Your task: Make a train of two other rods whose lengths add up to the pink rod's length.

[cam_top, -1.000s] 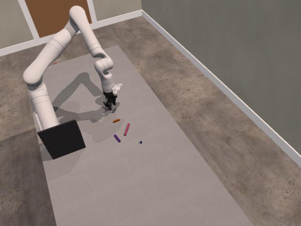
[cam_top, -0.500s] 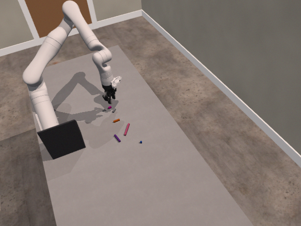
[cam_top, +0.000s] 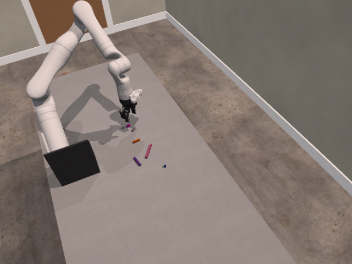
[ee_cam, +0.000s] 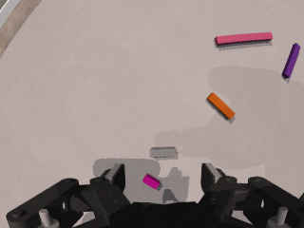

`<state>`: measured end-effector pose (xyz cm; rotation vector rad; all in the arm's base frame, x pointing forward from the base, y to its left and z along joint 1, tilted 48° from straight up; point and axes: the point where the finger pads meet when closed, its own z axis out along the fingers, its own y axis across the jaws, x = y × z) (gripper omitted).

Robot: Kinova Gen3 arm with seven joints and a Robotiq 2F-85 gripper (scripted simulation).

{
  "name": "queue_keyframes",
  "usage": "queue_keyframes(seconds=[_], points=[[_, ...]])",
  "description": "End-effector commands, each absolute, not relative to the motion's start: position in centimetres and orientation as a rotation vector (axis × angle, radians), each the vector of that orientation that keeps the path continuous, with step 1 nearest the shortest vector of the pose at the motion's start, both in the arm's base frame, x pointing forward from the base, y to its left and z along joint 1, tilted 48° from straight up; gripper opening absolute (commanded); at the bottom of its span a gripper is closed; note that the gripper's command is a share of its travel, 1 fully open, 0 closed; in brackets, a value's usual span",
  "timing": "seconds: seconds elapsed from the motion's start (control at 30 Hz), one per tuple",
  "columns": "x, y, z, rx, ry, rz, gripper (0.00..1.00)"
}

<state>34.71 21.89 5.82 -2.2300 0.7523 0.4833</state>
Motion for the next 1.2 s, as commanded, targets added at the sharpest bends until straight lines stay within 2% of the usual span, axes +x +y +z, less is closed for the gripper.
queue_keyframes(seconds=[0.0,1.17], points=[[34.88,21.65,6.01,-2.226,0.758,0.483,1.00],[34.90,20.85,5.08,-2.261,0.635,0.432,1.00]])
